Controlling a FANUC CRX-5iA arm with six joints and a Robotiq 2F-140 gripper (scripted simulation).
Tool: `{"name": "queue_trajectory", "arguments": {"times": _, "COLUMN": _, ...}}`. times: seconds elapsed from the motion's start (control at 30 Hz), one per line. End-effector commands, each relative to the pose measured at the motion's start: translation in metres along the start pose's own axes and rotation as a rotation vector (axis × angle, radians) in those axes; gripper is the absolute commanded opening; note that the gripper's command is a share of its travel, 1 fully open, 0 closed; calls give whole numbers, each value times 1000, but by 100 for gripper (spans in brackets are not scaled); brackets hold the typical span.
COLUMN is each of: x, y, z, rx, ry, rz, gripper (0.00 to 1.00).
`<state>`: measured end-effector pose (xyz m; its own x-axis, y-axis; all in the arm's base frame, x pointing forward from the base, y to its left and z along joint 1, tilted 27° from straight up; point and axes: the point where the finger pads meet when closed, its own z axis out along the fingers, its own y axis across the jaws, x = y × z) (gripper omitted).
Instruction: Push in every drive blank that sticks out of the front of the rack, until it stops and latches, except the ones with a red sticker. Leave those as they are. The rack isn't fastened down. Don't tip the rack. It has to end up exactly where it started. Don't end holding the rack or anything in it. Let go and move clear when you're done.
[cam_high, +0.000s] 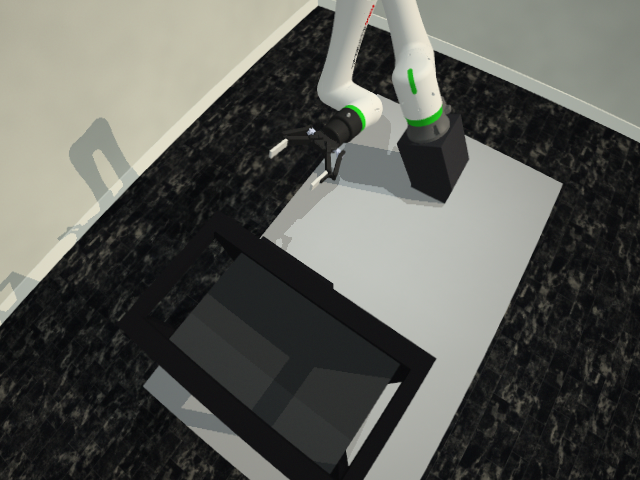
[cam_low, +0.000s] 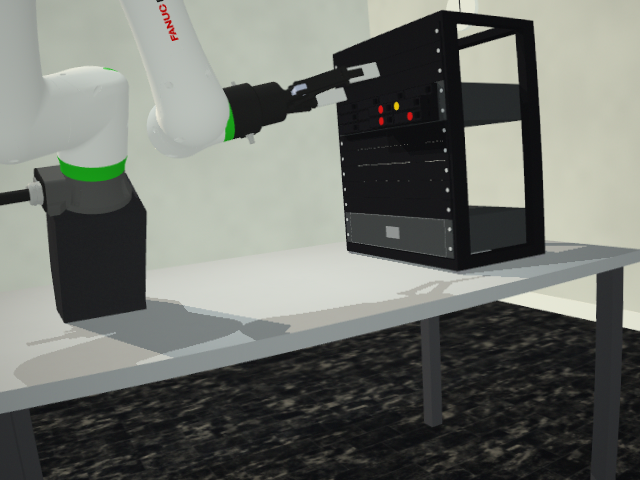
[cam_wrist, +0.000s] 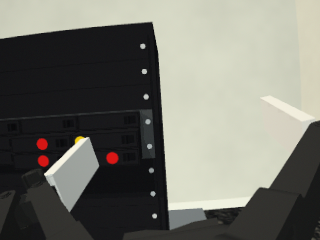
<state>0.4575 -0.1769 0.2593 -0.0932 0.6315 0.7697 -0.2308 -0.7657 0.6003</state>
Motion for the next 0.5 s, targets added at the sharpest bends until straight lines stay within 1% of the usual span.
{"name": "queue_trajectory", "arguments": {"times": 0.0, "x": 2, "y": -10, "z": 7, "rx": -3, "ry": -2, "rz": 145, "gripper": 100}}
{"name": "queue_trajectory", "arguments": {"times": 0.07, "x": 2, "y": -16, "z": 9, "rx": -5, "ry": -3, "rz": 220, "gripper": 100}}
{"name": "queue_trajectory", "arguments": {"times": 0.13, "x": 2, "y": -16, "z": 9, "rx": -5, "ry": -3, "rz": 220, "gripper": 100}}
{"name": "queue_trajectory", "arguments": {"times": 0.47, "x": 3, "y": -45, "z": 20, "rx": -12, "ry": -17, "rz": 579, "gripper": 100}}
